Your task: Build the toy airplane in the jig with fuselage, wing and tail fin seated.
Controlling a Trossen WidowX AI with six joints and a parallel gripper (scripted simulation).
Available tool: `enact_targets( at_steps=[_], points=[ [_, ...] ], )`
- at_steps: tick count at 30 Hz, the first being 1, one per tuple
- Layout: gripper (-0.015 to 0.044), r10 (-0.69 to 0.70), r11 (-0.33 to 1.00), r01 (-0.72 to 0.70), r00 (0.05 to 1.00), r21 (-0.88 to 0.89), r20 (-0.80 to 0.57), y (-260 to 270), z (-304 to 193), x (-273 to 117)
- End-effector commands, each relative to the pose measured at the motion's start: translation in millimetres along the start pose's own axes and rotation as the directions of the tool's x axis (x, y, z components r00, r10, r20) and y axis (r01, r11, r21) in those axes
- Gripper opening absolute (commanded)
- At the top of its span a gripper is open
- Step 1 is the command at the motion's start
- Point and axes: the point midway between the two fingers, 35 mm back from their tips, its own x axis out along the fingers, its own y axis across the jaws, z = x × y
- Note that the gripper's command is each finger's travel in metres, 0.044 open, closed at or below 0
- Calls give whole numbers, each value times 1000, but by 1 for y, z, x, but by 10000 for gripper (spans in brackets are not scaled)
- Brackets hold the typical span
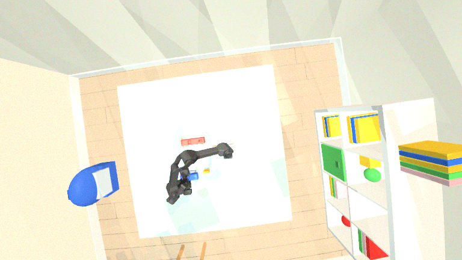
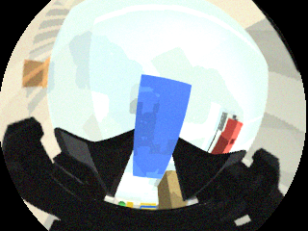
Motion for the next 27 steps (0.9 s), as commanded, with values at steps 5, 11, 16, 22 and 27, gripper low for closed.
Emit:
enact_targets(
  at_steps=[5,11,16,22,27],
  points=[
    [0,16,1000,-17,1000,16,13,0,3,-33],
    [0,16,1000,-16,1000,19,14,0,1,-52],
    [0,14,1000,-15,1000,22,15,-2,-1,-68],
    [0,13,1000,-14,1000,24,15,-3,-3,-80],
    [0,14,999,-15,1000,36,15,-5,-2,-79]
  ],
)
